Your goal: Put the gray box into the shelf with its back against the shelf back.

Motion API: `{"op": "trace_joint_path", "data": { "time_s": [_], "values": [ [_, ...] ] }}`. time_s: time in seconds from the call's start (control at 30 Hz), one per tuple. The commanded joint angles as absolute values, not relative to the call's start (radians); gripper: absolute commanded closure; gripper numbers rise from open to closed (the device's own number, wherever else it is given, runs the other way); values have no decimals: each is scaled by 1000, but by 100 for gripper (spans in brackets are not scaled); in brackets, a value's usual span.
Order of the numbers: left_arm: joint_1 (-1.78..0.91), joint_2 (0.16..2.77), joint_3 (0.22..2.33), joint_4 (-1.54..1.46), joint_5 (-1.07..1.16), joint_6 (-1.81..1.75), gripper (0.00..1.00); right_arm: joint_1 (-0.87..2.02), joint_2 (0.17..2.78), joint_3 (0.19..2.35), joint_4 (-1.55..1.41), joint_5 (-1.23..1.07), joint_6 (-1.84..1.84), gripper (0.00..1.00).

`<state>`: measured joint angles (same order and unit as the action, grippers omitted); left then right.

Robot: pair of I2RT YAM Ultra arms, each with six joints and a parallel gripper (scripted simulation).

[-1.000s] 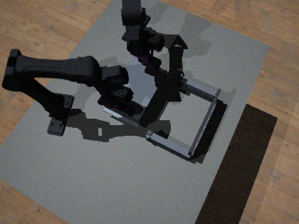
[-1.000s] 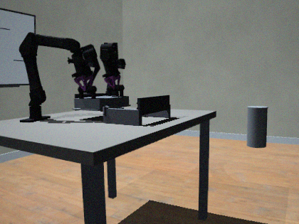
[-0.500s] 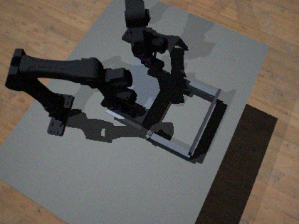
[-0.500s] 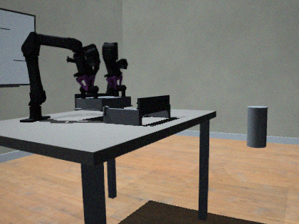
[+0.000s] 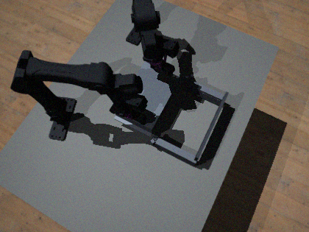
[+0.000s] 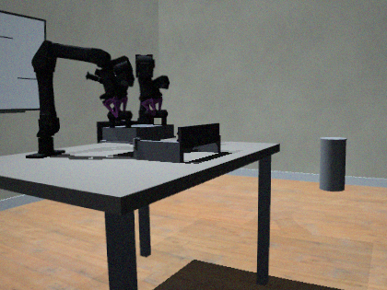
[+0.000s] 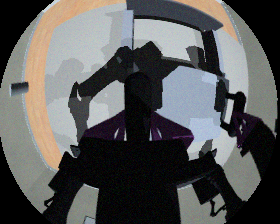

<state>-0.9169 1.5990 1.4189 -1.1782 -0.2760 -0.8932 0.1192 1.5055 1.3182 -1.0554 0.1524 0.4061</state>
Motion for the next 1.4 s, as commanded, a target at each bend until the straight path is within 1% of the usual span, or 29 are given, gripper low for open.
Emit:
{"op": "trace_joint_path", "data": {
  "time_s": [0.0, 0.13, 0.2, 0.4, 0.43, 0.7, 0.77, 0.93, 1.0, 1.27, 1.37],
  "values": [
    [-885, 1576, 1483, -1138, -335, -861, 85, 101, 1494, 1399, -1005, 187, 372, 85],
    [-881, 1567, 1486, -1140, -336, -868, 85, 98, 1489, 1405, -1007, 188, 375, 85],
    [-867, 1616, 1499, -1135, -328, -846, 85, 88, 1531, 1421, -1007, 182, 365, 85],
    [-840, 1599, 1525, -1131, -328, -819, 85, 77, 1546, 1458, -1001, 178, 351, 85],
    [-834, 1646, 1531, -1127, -326, -812, 85, 73, 1556, 1465, -1000, 179, 349, 85],
    [-812, 1630, 1553, -1121, -321, -802, 85, 61, 1581, 1499, -999, 174, 342, 85],
    [-799, 1685, 1568, -1120, -312, -780, 85, 50, 1625, 1518, -1004, 167, 333, 85],
    [-779, 1665, 1592, -1116, -312, -760, 85, 45, 1632, 1551, -999, 165, 323, 85],
    [-769, 1707, 1606, -1114, -308, -748, 85, 39, 1657, 1568, -1001, 164, 318, 85],
    [-750, 1695, 1633, -1112, -303, -741, 85, 29, 1672, 1606, -1004, 160, 313, 85],
    [-735, 1746, 1657, -1110, -296, -718, 85, 21, 1726, 1636, -1008, 155, 303, 85]
  ]
}}
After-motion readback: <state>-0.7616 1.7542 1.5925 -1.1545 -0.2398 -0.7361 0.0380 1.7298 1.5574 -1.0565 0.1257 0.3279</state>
